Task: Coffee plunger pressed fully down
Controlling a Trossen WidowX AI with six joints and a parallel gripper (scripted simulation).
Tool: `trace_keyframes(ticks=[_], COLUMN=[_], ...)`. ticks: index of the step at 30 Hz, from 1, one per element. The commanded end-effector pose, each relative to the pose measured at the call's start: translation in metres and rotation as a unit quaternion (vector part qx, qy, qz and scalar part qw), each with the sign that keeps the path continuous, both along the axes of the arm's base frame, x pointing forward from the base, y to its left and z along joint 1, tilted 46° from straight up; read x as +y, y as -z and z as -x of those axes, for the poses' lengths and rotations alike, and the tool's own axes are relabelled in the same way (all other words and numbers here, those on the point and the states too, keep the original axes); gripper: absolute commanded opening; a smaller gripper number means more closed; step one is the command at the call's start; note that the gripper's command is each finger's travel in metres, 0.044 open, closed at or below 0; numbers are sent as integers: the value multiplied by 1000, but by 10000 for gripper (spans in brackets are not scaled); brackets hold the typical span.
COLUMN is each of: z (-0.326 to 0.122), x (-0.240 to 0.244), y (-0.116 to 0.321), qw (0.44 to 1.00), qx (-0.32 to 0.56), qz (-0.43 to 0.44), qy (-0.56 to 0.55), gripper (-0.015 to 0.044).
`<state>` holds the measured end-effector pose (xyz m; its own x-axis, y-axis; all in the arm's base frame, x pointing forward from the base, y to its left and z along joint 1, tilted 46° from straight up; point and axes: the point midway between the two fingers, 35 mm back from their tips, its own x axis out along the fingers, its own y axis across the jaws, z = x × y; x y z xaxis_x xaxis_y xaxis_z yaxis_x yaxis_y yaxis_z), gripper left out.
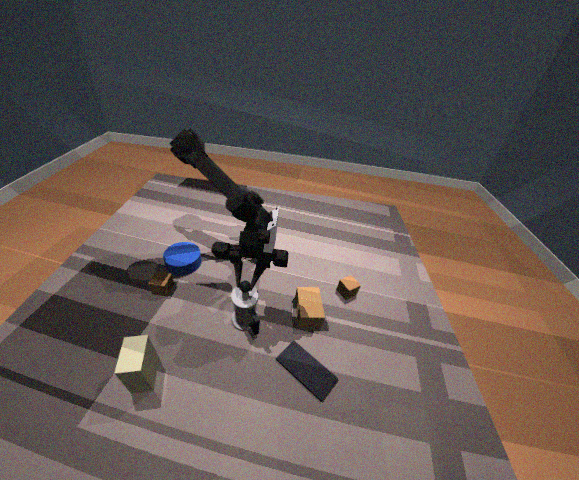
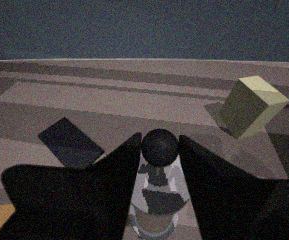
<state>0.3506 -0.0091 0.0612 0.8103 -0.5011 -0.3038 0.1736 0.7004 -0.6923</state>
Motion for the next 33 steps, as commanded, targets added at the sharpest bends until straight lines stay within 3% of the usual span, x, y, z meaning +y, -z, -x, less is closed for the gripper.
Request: trace_keyframes(ticks=[1,33], z=[4,-3], x=[-12,-10], y=[12,12], qw=[1000,1000], qx=[22,21], qz=[10,10], qy=[14,14], gripper=[115,115])
